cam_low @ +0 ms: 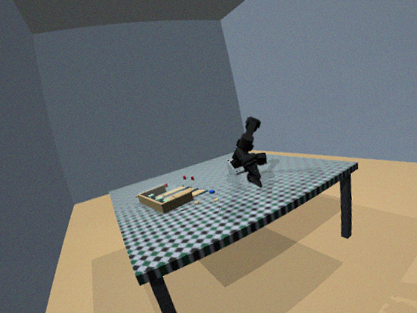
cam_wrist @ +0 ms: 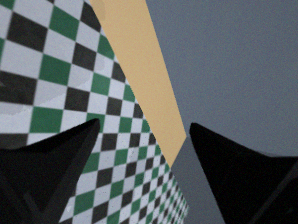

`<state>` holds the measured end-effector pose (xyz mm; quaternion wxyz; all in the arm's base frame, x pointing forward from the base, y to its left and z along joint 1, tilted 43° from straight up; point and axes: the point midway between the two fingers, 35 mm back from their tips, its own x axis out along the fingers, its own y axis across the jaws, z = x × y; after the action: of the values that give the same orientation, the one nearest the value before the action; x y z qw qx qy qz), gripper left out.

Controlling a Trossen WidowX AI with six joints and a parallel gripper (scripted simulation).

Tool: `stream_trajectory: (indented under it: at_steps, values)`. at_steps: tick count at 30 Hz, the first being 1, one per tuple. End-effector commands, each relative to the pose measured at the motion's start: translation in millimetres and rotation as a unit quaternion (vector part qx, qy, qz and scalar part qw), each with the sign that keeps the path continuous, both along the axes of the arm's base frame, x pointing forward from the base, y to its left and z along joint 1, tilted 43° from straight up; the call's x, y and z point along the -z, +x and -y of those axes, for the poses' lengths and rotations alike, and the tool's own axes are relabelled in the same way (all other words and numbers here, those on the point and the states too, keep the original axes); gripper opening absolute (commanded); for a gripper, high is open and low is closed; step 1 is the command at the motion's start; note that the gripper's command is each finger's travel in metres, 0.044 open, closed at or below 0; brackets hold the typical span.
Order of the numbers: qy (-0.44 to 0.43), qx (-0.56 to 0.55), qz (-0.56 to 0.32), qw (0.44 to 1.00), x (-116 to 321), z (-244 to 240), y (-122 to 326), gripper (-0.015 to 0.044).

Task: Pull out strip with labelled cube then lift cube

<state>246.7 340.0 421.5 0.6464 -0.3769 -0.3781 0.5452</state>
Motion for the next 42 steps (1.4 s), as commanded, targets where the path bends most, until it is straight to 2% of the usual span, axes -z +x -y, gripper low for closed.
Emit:
stream_trajectory:
  at_steps: [1,9,17,26,31,33,42]
  values:
    - [-0.019,0.059,-0.109,0.992,39.2,40.0,49.4,0.04]
    - [-0.003,0.178,-0.302,0.937,101.2,137.5,114.2,0.04]
    - [0.063,0.282,-0.492,0.821,170.9,244.4,140.0,0.04]
    - [0.211,0.362,-0.671,0.611,246.5,365.6,117.2,0.04]
    - [0.324,0.374,-0.738,0.459,285.8,423.0,81.4,0.04]
    - [0.352,0.372,-0.748,0.422,294.4,434.3,71.3,0.04]
    - [0.356,0.371,-0.75,0.417,295.4,435.6,70.0,0.04]
